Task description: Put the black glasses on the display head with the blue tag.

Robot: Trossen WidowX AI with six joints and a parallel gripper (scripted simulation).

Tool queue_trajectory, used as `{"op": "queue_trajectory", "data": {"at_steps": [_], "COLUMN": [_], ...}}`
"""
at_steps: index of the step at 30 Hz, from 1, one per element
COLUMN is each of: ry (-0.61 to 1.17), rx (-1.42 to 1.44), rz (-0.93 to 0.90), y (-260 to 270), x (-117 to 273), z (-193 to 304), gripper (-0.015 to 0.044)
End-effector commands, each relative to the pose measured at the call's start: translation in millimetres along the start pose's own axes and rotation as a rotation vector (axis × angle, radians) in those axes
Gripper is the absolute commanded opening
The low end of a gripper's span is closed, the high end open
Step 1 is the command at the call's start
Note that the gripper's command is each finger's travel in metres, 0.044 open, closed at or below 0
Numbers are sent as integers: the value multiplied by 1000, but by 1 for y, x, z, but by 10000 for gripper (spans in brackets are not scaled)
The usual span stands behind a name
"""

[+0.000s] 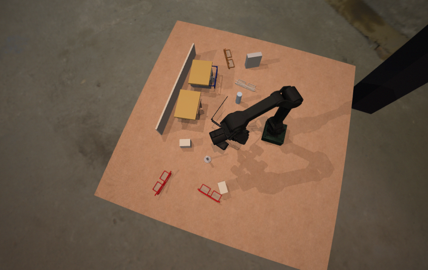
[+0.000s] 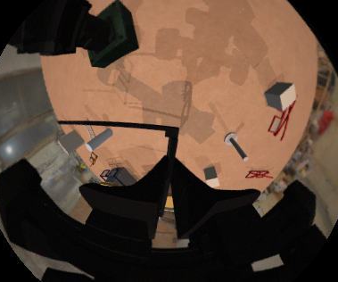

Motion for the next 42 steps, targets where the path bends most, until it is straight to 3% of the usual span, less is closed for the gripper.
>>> {"op": "queue_trajectory", "data": {"at_steps": [1, 33, 42], "ry": [48, 505, 511], "rx": [148, 1418, 1435], "rz": [-20, -313, -314], "y": [-3, -23, -24], "x": [7, 72, 73], "z": [-8, -76, -79], "gripper": [0, 0, 0]}}
Point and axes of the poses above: the point midway between the two fingers, 35 mm back from their tips, its own x axis back along the fingers, its own y axis across the jaws, z = x × y, the point moved 3 cm from there along x, back along the fingers, and after that the axes turned 4 degrees about x, right-handed, at the moved point
